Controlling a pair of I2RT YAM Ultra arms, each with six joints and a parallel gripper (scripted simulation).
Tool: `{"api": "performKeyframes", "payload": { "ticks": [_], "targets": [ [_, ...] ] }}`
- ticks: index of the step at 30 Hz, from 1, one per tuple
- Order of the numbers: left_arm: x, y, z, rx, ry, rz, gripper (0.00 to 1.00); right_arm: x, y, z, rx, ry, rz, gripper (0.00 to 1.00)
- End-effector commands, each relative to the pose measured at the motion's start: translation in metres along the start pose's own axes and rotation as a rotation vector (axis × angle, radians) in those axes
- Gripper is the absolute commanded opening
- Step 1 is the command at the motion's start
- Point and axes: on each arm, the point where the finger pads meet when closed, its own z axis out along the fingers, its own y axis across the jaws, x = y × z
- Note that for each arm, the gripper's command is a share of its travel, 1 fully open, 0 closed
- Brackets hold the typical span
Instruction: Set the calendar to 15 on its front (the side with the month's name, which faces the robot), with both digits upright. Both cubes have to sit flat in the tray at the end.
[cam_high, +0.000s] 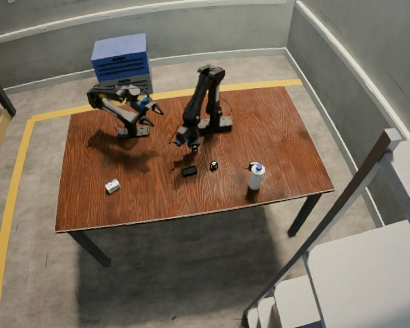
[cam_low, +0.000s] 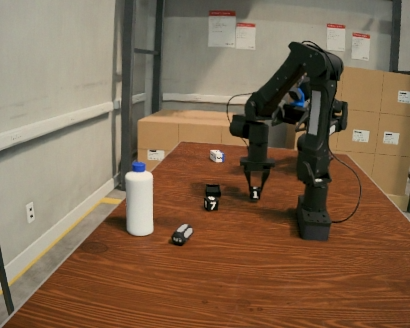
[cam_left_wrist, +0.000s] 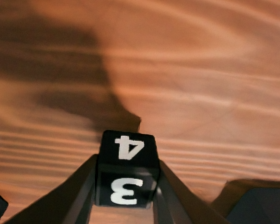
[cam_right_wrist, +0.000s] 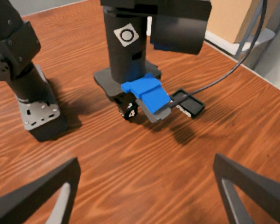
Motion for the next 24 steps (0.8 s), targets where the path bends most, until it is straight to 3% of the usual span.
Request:
{"api": "performKeyframes", "payload": {
  "ticks": [1, 24],
  "targets": [
    [-0.012, 0.009, -0.004, -0.021, -0.027, 0.014, 0.26, -0.005, 0.0, -0.007, -0.002, -0.018, 0.0, 1.0],
    [-0.005, 0.004, 0.009, -0.02, -0.025, 0.012, 0.26, -0.005, 0.0, -0.007, -0.002, -0.018, 0.0, 1.0]
  ]
}}
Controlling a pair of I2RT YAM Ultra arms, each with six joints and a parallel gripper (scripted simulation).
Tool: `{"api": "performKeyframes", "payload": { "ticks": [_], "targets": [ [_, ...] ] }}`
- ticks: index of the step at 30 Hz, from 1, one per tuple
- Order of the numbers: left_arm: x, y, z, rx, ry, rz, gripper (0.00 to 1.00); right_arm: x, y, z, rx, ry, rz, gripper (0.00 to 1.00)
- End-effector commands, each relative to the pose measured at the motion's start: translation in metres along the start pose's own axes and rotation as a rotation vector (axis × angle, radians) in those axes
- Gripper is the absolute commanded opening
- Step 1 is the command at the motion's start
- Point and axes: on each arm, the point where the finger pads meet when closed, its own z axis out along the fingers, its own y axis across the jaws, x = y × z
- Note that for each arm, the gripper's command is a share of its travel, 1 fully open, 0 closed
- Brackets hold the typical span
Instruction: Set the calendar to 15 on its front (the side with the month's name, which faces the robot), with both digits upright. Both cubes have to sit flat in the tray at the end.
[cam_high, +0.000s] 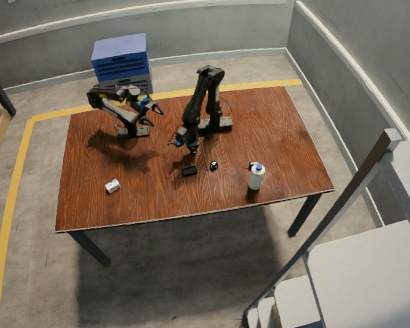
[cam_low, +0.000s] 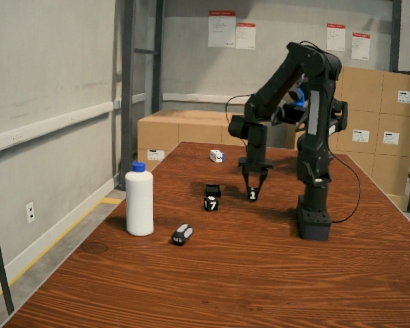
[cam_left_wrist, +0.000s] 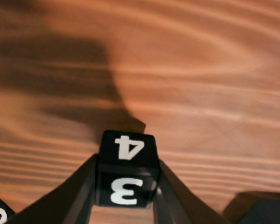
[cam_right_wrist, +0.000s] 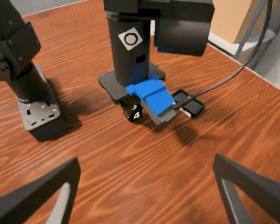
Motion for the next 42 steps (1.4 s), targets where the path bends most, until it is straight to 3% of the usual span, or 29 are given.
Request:
{"api": "performKeyframes", "payload": {
  "ticks": [1, 16, 19, 20, 36, 40, 42],
  "targets": [
    [0.002, -0.003, 0.005, 0.001, -0.005, 0.008, 0.26, -0.005, 0.0, -0.007, -0.002, -0.018, 0.0, 1.0],
    [0.003, -0.005, 0.008, 0.001, -0.005, 0.007, 0.26, -0.005, 0.0, -0.007, -0.002, -0.018, 0.0, 1.0],
    [0.002, -0.006, 0.005, -0.002, -0.008, 0.008, 0.54, -0.005, 0.0, -0.007, -0.002, -0.018, 0.0, 1.0],
    [-0.001, -0.004, 0.001, -0.01, -0.016, 0.002, 0.56, -0.005, 0.0, -0.007, -0.002, -0.018, 0.0, 1.0],
    [-0.006, -0.002, -0.028, -0.035, -0.042, 0.003, 0.56, -0.005, 0.0, -0.007, -0.002, -0.018, 0.0, 1.0],
    [-0.004, -0.001, -0.042, -0.035, -0.042, -0.003, 1.0, -0.005, 0.0, -0.007, -0.002, -0.018, 0.0, 1.0],
    [-0.004, -0.001, -0.042, -0.035, -0.042, -0.003, 1.0, -0.005, 0.0, -0.007, -0.002, -0.018, 0.0, 1.0]
  ]
}}
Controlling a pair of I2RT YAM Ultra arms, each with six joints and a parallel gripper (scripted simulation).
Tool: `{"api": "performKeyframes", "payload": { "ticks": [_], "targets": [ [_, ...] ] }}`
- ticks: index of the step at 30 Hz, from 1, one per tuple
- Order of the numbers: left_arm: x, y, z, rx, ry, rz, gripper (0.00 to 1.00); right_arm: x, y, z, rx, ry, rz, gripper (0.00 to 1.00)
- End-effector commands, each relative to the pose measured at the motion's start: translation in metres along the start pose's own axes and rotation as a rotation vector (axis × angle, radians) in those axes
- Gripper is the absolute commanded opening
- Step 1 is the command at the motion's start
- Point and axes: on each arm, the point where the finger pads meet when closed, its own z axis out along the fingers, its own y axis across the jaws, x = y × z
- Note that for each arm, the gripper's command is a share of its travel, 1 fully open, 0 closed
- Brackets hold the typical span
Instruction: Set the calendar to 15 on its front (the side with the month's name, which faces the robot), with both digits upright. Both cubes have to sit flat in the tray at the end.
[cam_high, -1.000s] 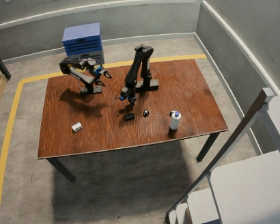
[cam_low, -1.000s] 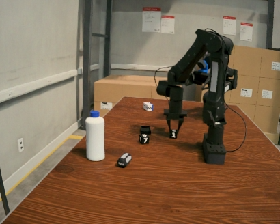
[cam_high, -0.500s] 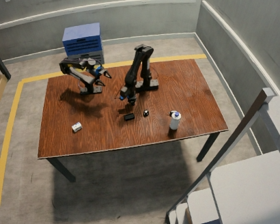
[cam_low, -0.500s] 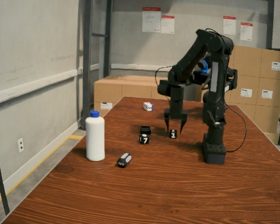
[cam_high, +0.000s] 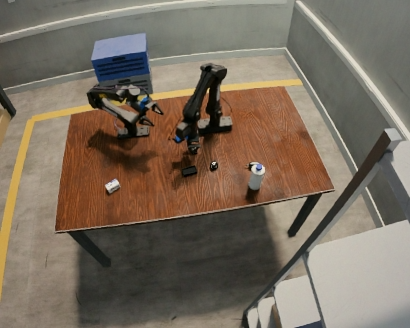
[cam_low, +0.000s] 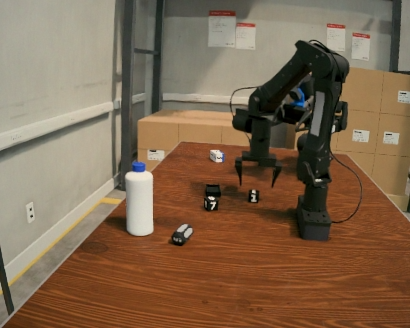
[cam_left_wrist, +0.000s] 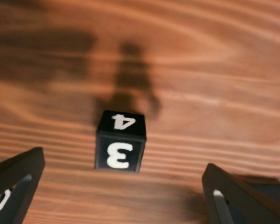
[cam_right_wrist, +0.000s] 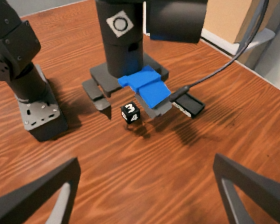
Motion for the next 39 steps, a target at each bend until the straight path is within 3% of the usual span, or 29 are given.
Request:
{"api": "performKeyframes", "payload": {
  "ticks": [1, 5, 12, 15, 17, 18, 27, 32, 34, 39],
  "targets": [
    [-0.006, 0.008, -0.027, -0.025, -0.031, -0.004, 1.0, -0.005, 0.0, -0.007, -0.002, -0.018, 0.0, 1.0],
    [-0.005, 0.008, -0.05, -0.025, -0.03, 0.0, 1.0, -0.005, 0.0, -0.007, -0.002, -0.018, 0.0, 1.0],
    [0.001, 0.007, -0.034, 0.017, 0.011, 0.002, 1.0, -0.005, 0.0, -0.007, -0.002, -0.018, 0.0, 1.0],
    [-0.005, 0.005, -0.033, 0.039, -0.031, 0.036, 0.66, -0.005, 0.0, -0.007, -0.002, -0.018, 0.0, 1.0],
    [-0.005, 0.005, -0.033, 0.039, -0.031, 0.036, 0.66, -0.005, 0.0, -0.007, -0.002, -0.018, 0.0, 1.0],
    [-0.006, 0.006, -0.032, 0.047, -0.046, 0.045, 0.55, -0.005, 0.0, -0.007, -0.002, -0.018, 0.0, 1.0],
    [0.012, 0.03, -0.01, 0.132, -0.359, 0.072, 0.55, -0.005, 0.0, -0.007, -0.002, -0.018, 0.0, 1.0],
    [0.035, 0.048, -0.001, 0.087, -0.534, 0.027, 0.55, -0.005, 0.0, -0.007, -0.002, -0.018, 0.0, 1.0],
    [0.035, 0.048, -0.001, 0.087, -0.534, 0.027, 0.55, -0.005, 0.0, -0.007, -0.002, -0.018, 0.0, 1.0],
    [0.042, 0.056, 0.0, -0.007, -0.698, 0.084, 0.55, -0.005, 0.0, -0.007, -0.002, -0.018, 0.0, 1.0]
  ]
}}
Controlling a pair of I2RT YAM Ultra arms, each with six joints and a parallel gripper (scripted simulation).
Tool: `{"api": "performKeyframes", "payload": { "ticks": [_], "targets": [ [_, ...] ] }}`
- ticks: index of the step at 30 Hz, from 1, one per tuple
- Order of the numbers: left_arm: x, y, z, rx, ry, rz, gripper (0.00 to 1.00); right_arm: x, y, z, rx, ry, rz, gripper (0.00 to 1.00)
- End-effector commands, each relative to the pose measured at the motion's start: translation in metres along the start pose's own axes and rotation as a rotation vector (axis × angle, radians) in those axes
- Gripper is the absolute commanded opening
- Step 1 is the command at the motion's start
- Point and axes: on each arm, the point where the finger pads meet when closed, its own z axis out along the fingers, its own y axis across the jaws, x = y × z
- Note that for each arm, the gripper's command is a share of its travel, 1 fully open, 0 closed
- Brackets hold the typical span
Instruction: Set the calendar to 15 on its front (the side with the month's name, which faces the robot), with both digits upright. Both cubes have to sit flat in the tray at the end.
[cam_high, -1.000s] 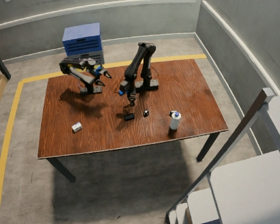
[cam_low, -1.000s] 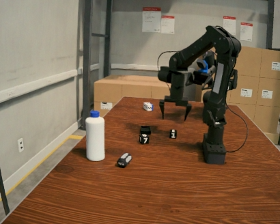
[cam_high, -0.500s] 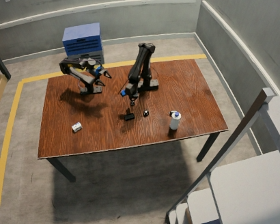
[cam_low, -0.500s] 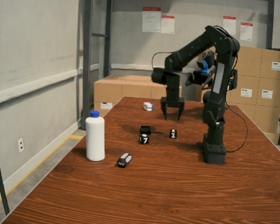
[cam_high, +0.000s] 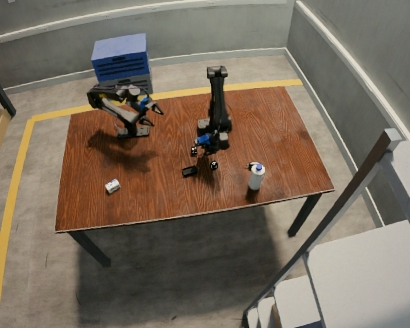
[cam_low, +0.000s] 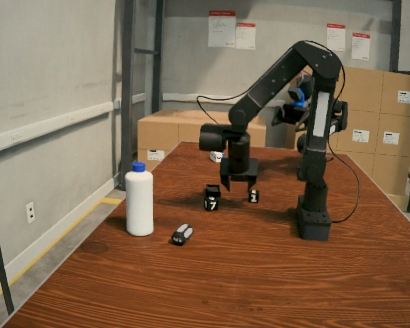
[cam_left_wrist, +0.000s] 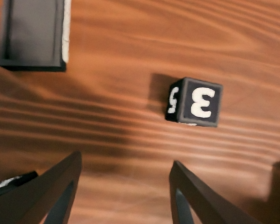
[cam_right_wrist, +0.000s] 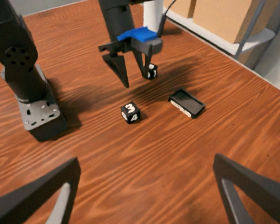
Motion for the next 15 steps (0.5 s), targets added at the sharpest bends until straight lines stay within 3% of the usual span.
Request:
{"api": "performKeyframes", "payload": {
  "ticks": [1, 6, 10, 15],
  "targets": [
    [-0.012, 0.003, 0.004, -0.024, -0.207, 0.148, 0.55, -0.005, 0.0, -0.007, -0.002, -0.018, 0.0, 1.0],
    [-0.01, 0.001, 0.001, -0.097, -0.33, 0.219, 0.55, -0.005, 0.0, -0.007, -0.002, -0.018, 0.0, 1.0],
    [-0.009, -0.039, 0.011, 0.019, -0.394, 0.1, 0.55, -0.005, 0.0, -0.007, -0.002, -0.018, 0.0, 1.0],
    [-0.007, -0.047, 0.016, 0.011, -0.433, 0.092, 0.55, -0.005, 0.0, -0.007, -0.002, -0.018, 0.0, 1.0]
  ]
}}
